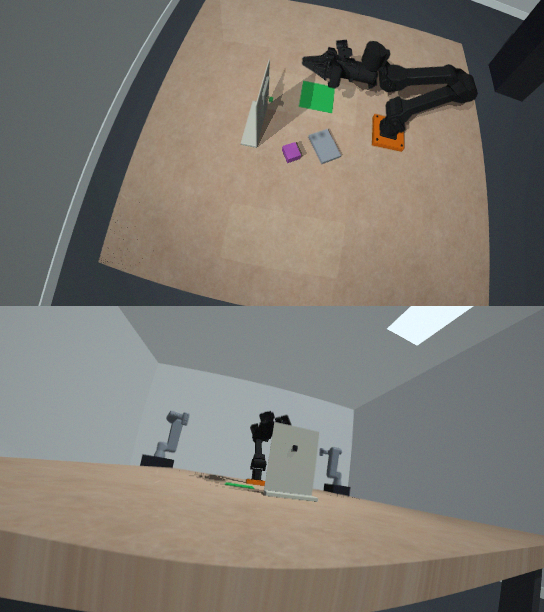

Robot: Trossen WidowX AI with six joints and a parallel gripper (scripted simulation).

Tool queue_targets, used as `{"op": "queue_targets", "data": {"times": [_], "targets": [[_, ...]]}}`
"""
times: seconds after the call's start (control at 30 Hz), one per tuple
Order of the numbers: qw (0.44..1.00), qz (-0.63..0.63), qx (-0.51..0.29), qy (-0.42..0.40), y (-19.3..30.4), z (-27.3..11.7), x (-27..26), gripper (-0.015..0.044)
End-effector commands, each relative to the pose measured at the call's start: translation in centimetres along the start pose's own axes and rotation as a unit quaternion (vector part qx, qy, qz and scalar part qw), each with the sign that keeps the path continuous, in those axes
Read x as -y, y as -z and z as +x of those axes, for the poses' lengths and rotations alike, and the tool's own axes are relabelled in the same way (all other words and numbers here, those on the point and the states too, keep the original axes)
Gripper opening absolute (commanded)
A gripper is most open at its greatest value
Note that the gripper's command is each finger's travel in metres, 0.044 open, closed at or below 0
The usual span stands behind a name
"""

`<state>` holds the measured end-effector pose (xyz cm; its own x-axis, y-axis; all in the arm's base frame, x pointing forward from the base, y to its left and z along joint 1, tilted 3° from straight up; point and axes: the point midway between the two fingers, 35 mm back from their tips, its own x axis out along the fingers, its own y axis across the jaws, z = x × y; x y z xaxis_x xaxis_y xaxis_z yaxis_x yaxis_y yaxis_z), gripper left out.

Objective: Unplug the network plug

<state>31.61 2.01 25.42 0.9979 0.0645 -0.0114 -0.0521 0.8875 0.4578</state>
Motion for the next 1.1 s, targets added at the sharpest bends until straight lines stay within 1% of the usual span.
{"op": "queue_targets", "data": {"times": [0.0, 0.4, 0.83, 0.9, 1.07], "targets": [[0.997, 0.07, -0.016, -0.01, 2.2, 0.0, 0.1, 0.0156], [0.961, 0.269, -0.056, -0.026, 7.6, -1.1, 0.3, 0.0156], [0.876, 0.469, -0.106, -0.025, 12.8, -3.7, 0.7, 0.0156], [0.866, 0.488, -0.111, -0.023, 13.3, -4.0, 0.8, 0.0156], [0.864, 0.49, -0.111, -0.023, 13.4, -4.0, 0.8, 0.0156]]}}
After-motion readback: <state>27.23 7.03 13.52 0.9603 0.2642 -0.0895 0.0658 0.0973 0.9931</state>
